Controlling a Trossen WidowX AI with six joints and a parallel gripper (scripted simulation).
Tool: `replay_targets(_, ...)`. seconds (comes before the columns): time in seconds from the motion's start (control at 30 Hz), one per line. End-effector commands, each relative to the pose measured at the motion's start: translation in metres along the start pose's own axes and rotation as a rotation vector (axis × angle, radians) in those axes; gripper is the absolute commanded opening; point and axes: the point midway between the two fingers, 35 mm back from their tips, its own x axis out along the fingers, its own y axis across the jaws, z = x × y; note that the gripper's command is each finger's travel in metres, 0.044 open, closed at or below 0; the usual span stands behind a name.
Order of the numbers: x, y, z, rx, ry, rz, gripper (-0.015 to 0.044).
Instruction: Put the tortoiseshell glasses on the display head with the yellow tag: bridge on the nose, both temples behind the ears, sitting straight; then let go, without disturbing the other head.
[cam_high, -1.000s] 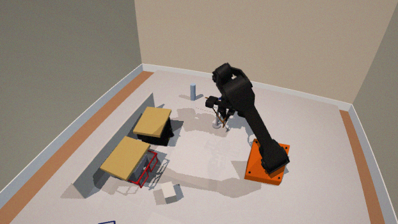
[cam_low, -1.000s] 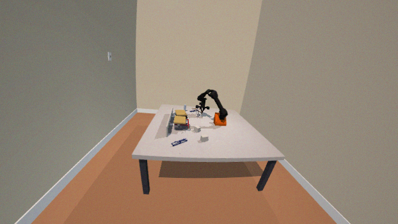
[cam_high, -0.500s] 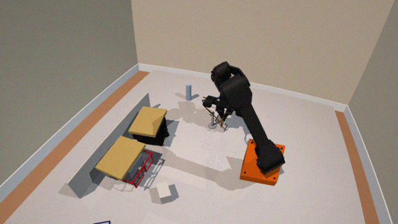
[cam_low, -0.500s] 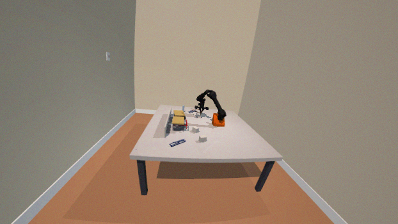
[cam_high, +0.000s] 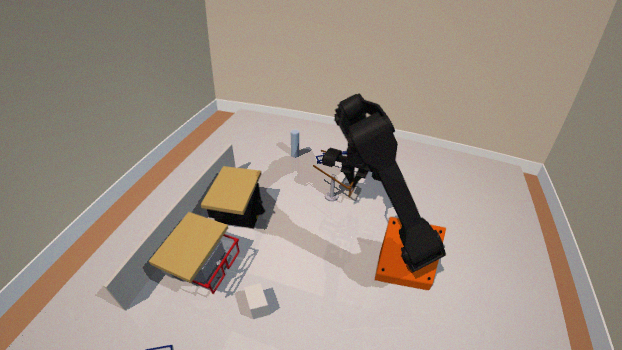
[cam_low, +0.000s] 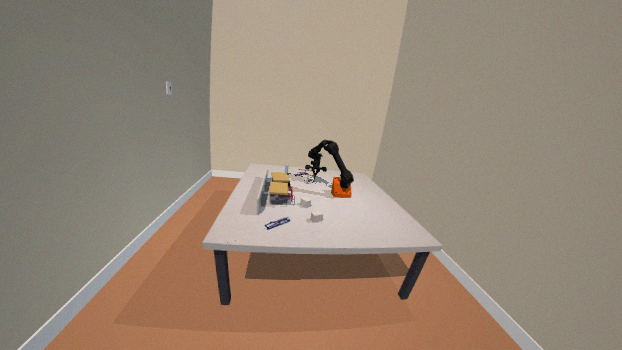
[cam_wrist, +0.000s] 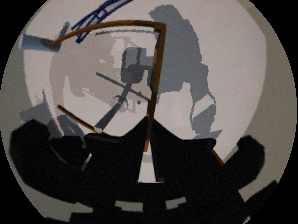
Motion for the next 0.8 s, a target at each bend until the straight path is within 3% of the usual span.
replay_targets(0.0, 0.0, -0.003, 0.005, -0.003, -0.004, -0.003, 0.0)
replay_targets(0.77, -0.001, -0.008, 0.023, -0.002, -0.006, -0.003, 0.0)
